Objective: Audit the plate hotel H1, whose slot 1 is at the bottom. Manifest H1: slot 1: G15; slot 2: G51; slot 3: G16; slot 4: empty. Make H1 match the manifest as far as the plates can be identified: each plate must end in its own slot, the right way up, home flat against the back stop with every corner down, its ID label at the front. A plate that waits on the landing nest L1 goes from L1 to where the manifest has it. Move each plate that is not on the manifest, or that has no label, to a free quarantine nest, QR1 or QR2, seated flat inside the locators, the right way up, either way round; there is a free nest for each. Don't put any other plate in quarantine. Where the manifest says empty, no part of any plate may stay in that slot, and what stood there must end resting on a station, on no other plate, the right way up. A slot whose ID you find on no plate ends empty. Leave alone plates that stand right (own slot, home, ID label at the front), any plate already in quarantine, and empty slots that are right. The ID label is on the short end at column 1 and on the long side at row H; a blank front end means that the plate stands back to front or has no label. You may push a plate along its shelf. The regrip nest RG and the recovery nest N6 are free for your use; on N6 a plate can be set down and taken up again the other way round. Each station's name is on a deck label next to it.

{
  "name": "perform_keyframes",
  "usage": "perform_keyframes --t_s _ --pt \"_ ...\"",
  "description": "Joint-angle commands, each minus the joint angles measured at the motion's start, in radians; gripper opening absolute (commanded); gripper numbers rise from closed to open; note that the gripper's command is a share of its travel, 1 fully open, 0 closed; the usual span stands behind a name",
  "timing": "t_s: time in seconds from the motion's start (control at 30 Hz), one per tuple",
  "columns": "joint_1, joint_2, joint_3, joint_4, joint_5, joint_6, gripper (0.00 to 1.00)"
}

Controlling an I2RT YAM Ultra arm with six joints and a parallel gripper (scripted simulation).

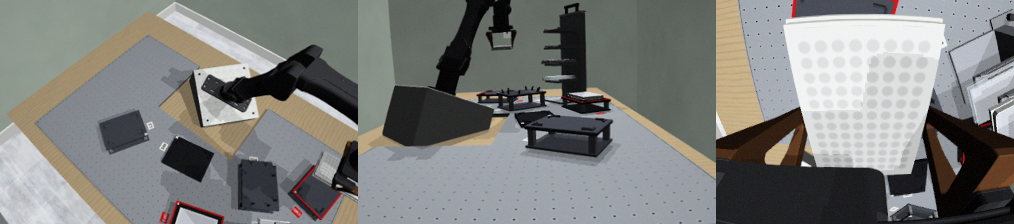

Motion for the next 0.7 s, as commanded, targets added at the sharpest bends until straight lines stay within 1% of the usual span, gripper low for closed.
perform_keyframes --t_s 0.0,0.07,0.1,0.17,0.2,0.23,0.27,0.33,0.37,0.4,0.43,0.47,0.5,0.53,0.6,0.67 --pt "0.005 -0.003 0.009 0.0 0.001 -0.004 0.86" --pt "0.01 0.007 0.015 0.0 0.004 -0.011 0.86" --pt "0.116 0.187 0.209 0.0 0.036 -0.175 0.86" --pt "0.116 0.187 0.209 0.0 0.036 -0.175 0.86" --pt "0.113 0.095 0.045 0.082 0.032 -0.314 0.86" --pt "0.105 0.078 0.008 0.113 0.019 -0.382 0.86" --pt "0.099 0.092 0.024 0.097 0.008 -0.454 0.86" --pt "0.09 0.168 0.131 0.006 0.002 -0.583 0.86" --pt "0.088 0.19 0.157 0.0 0.004 -0.638 0.86" --pt "0.092 0.253 0.27 0.0 0.014 -0.69 0.86" --pt "0.091 0.231 0.22 0.0 0.016 -0.739 0.86" --pt "0.09 0.197 0.153 0.015 0.017 -0.789 0.86" --pt "0.088 0.172 0.099 0.045 0.018 -0.84 0.86" --pt "0.087 0.165 0.078 0.05 0.018 -0.894 0.86" --pt "0.084 0.182 0.085 0.04 0.021 -1.007 0.86" --pt "0.082 0.184 0.068 0.055 0.024 -1.117 0.86"
